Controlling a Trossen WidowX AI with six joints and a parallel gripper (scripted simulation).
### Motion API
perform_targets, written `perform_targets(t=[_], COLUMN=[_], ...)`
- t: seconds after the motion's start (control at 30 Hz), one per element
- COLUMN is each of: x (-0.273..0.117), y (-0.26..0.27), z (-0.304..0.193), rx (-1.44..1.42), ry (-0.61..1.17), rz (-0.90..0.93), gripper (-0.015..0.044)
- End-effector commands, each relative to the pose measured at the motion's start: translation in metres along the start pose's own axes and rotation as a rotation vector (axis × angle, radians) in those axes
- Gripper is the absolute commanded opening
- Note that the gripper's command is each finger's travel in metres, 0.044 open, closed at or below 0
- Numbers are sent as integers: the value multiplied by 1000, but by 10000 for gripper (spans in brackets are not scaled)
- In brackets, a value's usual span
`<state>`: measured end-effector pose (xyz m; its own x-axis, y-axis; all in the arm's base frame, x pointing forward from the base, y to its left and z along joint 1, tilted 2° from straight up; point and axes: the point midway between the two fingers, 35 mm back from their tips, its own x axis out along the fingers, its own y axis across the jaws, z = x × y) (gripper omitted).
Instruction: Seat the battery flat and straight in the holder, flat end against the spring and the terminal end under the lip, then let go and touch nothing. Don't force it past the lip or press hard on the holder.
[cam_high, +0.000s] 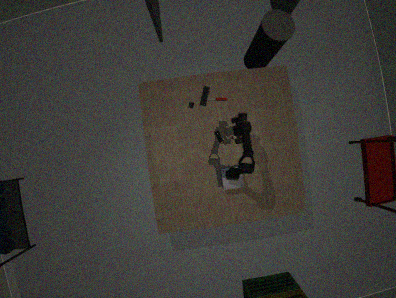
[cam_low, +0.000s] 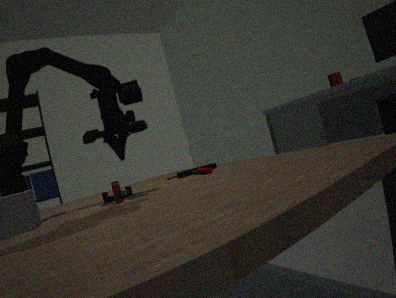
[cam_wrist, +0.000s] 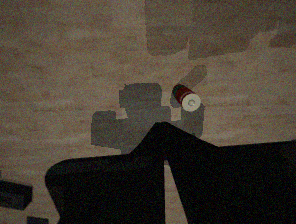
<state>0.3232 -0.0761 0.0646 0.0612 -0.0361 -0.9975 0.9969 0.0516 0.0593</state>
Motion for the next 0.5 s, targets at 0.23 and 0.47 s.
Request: perform_targets(t=[0.23, 0.47], x=[40, 79], y=[1, -2], z=[1, 2], rx=[49, 45], ry=[7, 0], rz=[-25, -24], gripper=[0, 0])
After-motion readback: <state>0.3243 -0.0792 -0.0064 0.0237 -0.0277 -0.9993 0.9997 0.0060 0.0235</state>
